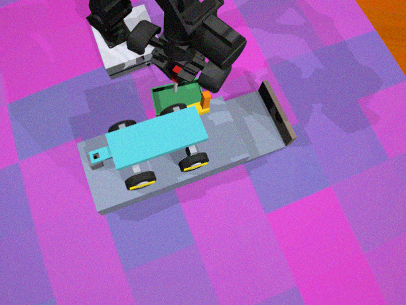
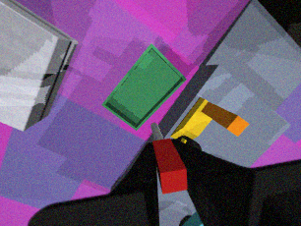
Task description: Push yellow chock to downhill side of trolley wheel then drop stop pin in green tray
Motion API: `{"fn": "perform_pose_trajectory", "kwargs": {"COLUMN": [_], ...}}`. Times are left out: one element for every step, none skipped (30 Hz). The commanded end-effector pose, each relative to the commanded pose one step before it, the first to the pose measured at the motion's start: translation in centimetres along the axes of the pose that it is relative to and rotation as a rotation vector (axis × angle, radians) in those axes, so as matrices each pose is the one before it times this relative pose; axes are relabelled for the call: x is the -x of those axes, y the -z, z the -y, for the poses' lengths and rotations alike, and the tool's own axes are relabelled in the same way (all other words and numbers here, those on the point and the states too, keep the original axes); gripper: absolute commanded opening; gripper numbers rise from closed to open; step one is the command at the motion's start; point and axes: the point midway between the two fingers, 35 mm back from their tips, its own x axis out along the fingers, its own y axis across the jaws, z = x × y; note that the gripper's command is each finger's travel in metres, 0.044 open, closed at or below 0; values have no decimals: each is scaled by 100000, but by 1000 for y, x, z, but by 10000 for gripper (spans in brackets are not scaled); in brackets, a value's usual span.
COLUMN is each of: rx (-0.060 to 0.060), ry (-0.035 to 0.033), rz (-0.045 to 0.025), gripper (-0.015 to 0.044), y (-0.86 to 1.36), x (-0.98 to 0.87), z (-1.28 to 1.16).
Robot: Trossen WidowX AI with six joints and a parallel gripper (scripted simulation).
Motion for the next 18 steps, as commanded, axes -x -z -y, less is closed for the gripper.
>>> {"fn": "perform_pose_trajectory", "kwargs": {"rx": [13590, 2931, 2935, 2933, 2937, 2936, 2940, 2939, 2943, 2942, 2946, 2945, 2949, 2948, 2952, 2951, 2955, 2954], "ry": [2171, 403, 421, 437, 453, 467, 482, 495, 508, 520, 531, 541, 551, 560, 568, 575, 581, 586], "rz": [2368, 443, 427, 410, 393, 374, 356, 337, 317, 297, 277, 255, 234, 212, 191, 168, 146, 123], "gripper": [0, 0, 0, 0, 0, 0, 0, 0, 0, 0, 0, 0, 0, 0, 0, 0, 0, 0], "y": [48, 16, 16, 16, 15, 15, 15, 15, 14, 14, 14, 14, 13, 13, 13, 13, 13, 12], "x": [33, 0, 0, 1, 2, 2, 3, 4, 4, 5, 5, 6, 7, 7, 8, 9, 9, 10], "z": [-36, -14, -14, -14, -14, -14, -14, -14, -14, -15, -15, -15, -15, -15, -15, -15, -15, -16]}}
